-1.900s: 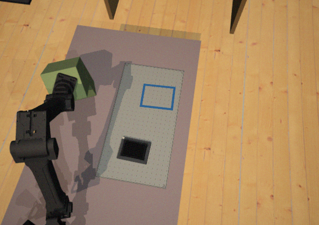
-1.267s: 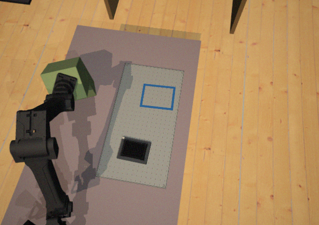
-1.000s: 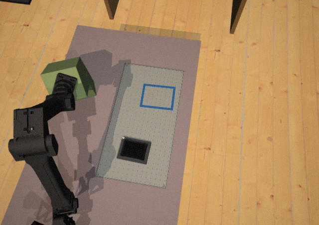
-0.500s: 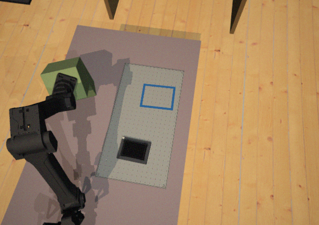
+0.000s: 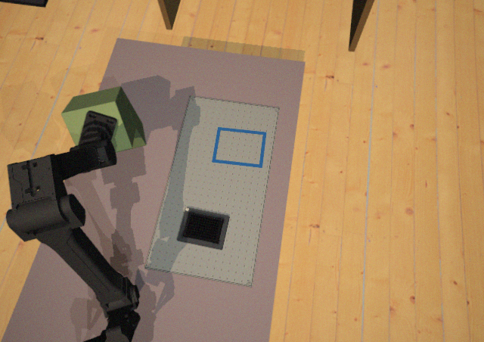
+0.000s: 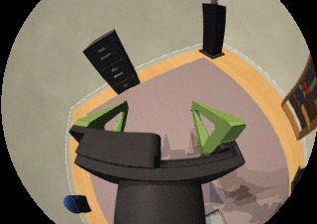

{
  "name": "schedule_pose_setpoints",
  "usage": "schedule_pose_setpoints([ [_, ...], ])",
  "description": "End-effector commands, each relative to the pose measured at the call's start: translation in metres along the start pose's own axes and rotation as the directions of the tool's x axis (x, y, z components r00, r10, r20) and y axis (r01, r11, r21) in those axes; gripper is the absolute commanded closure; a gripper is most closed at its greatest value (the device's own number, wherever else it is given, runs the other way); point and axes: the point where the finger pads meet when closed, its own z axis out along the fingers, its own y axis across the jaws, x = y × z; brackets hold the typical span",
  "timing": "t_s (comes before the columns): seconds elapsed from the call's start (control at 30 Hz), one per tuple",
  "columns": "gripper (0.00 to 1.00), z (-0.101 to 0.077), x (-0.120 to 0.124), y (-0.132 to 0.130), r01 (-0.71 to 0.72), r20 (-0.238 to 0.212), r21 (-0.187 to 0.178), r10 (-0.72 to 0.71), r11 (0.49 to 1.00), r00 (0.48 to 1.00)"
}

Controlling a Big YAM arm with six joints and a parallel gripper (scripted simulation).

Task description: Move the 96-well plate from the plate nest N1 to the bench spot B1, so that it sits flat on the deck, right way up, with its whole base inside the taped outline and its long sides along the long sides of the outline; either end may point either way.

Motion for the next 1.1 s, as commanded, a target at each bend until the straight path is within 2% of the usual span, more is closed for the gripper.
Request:
schedule_pose_setpoints([
  [0.0, 0.00, -0.006, 0.017, 0.008, 0.071, -0.040, -0.004, -0.071, 0.997, 0.997],
  [0.03, 0.00, -0.009, 0.018, 0.010, 0.054, -0.022, -0.013, -0.054, 0.998, 0.998],
  [0.17, 0.00, -0.019, 0.037, 0.012, 0.055, -0.025, -0.011, -0.056, 0.998, 0.998],
  [0.2, 0.00, -0.022, 0.045, 0.012, 0.093, -0.060, -0.016, -0.094, 0.996, 0.994],
  [0.23, 0.00, -0.027, 0.029, 0.021, 0.099, -0.062, -0.032, -0.100, 0.995, 0.993],
  [0.27, 0.00, -0.029, 0.033, 0.021, 0.123, -0.082, -0.038, -0.126, 0.992, 0.989],
  [0.33, 0.00, -0.029, 0.033, 0.021, 0.123, -0.082, -0.038, -0.126, 0.992, 0.989],
  [0.37, 0.00, -0.020, 0.021, 0.029, 0.131, -0.067, -0.040, -0.133, 0.991, 0.989],
  [0.43, 0.00, -0.030, 0.035, 0.037, 0.158, -0.106, -0.062, -0.164, 0.985, 0.981],
  [0.47, 0.00, -0.036, 0.044, 0.031, 0.169, -0.114, -0.054, -0.174, 0.984, 0.978],
  [0.5, 0.00, -0.040, 0.070, 0.018, 0.188, -0.133, -0.048, -0.192, 0.981, 0.972],
  [0.57, 0.00, -0.044, 0.076, 0.019, 0.188, -0.134, -0.048, -0.193, 0.981, 0.972],
  [0.6, 0.00, -0.048, 0.086, 0.016, 0.233, -0.175, -0.059, -0.240, 0.971, 0.955],
  [0.63, 0.00, -0.052, 0.075, 0.024, 0.236, -0.174, -0.075, -0.246, 0.969, 0.953],
  [0.73, 0.00, -0.057, 0.075, 0.035, 0.285, -0.205, -0.113, -0.303, 0.952, 0.931],
  [0.8, 0.00, -0.067, 0.092, 0.026, 0.312, -0.227, -0.110, -0.330, 0.944, 0.916],
  [0.83, 0.00, -0.071, 0.093, 0.029, 0.328, -0.240, -0.131, -0.351, 0.936, 0.905],
  [0.9, 0.00, -0.071, 0.093, 0.029, 0.328, -0.240, -0.131, -0.351, 0.936, 0.905],
  [0.93, 0.00, -0.070, 0.091, 0.036, 0.339, -0.243, -0.147, -0.366, 0.929, 0.898],
  [1.07, 0.00, -0.088, 0.111, 0.030, 0.418, -0.299, -0.200, -0.462, 0.886, 0.835],
])
